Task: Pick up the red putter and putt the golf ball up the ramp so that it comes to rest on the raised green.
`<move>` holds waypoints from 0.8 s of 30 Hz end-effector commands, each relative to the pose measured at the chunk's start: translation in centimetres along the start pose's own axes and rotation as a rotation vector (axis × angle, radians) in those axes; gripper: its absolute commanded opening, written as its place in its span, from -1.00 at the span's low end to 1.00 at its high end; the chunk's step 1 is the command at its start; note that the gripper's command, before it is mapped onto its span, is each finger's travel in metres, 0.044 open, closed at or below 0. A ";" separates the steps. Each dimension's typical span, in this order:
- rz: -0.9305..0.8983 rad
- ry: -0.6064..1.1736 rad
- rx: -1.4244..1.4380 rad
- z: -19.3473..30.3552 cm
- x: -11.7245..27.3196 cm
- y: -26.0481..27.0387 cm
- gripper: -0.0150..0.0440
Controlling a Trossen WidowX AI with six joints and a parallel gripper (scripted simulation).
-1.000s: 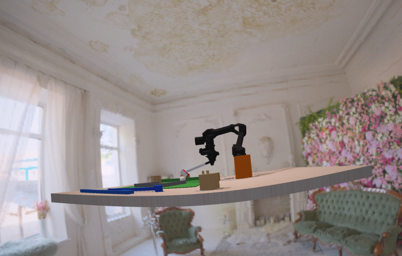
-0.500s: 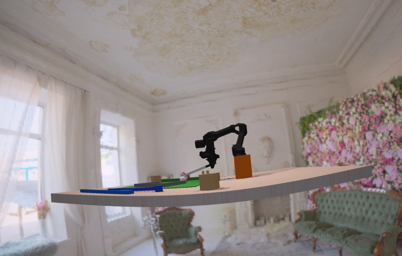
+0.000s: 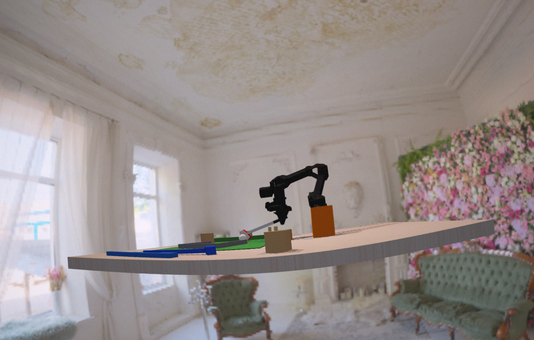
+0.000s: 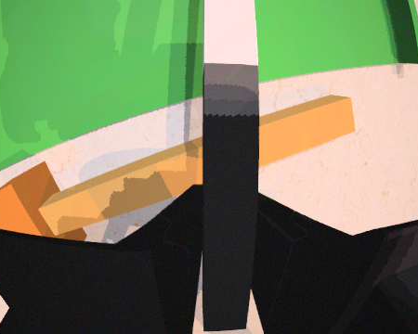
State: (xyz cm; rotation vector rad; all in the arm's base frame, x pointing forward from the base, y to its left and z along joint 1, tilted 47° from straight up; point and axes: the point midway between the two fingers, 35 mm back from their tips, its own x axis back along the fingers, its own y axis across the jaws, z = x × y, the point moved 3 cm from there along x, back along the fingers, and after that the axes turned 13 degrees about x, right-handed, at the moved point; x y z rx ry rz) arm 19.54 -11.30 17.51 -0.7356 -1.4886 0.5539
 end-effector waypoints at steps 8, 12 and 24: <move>0.005 -0.007 0.001 0.6 -0.3 -2.9 -0.49; 0.008 0.003 -0.001 0.7 -0.3 -2.6 -0.49; -0.012 -0.003 0.001 -2.5 -0.5 7.6 -0.49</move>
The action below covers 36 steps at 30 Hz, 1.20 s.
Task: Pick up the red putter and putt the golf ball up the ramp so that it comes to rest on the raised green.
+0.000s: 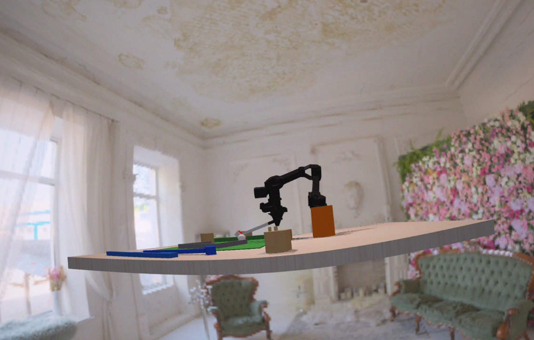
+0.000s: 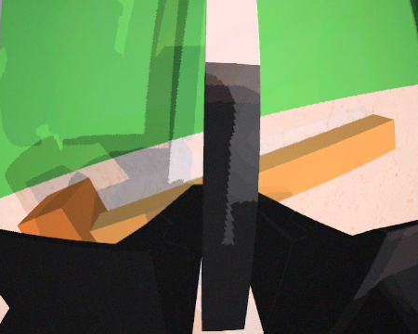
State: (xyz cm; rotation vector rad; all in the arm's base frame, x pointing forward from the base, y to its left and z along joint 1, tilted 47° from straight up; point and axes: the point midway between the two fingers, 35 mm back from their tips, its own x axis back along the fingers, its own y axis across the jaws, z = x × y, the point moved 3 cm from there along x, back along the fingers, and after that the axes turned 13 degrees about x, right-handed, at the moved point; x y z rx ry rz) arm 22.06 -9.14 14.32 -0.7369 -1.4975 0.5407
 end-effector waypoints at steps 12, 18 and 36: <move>0.005 -0.004 0.013 -0.4 1.7 6.6 -0.49; 0.004 -0.003 0.013 -0.4 4.8 6.7 -0.49; 0.006 -0.003 0.016 -0.3 5.4 6.6 -0.49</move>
